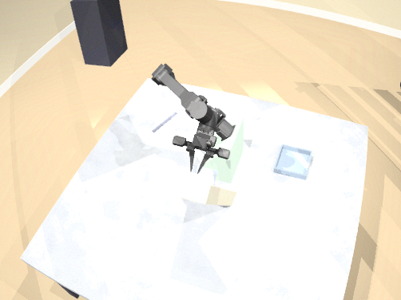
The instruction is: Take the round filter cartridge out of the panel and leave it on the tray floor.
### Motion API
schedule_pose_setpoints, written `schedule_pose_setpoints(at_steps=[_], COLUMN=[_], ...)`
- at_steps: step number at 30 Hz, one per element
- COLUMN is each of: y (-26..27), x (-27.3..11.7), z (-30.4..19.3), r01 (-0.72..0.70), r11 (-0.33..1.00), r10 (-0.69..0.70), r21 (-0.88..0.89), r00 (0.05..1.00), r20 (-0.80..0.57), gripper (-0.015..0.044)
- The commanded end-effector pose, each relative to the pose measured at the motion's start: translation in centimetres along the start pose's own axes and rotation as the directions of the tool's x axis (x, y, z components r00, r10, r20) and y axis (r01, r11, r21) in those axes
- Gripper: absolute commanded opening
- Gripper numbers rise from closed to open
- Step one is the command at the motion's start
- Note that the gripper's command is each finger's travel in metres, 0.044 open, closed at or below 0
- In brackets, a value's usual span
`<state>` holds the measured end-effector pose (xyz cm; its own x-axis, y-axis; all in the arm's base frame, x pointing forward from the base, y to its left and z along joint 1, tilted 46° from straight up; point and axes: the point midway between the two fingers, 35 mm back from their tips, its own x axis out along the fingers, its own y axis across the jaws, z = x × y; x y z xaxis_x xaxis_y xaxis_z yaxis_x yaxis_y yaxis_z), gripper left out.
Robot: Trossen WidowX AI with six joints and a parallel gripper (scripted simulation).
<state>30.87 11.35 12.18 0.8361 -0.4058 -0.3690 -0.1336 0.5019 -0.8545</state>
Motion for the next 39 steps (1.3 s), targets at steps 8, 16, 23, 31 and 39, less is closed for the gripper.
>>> schedule_pose_setpoints(at_steps=[8,16,23,31,39], y=[0.0,0.1,0.2,0.2,0.2], x=[1.8,1.9,1.9,1.9,1.9], z=[-0.5,-0.7,-0.8,-0.8,-0.7], r01=[0.003,0.004,0.004,0.004,0.004], r11=[1.0,1.0,1.0,1.0,1.0], r10=[-0.004,-0.004,-0.004,-0.004,-0.004], r21=[-0.018,-0.018,-0.018,-0.018,-0.018], r00=[1.0,1.0,1.0,1.0,1.0], r20=[-0.003,-0.003,-0.003,-0.003,-0.003], gripper=[0.0092,0.0092,0.0092,0.0092,0.0092])
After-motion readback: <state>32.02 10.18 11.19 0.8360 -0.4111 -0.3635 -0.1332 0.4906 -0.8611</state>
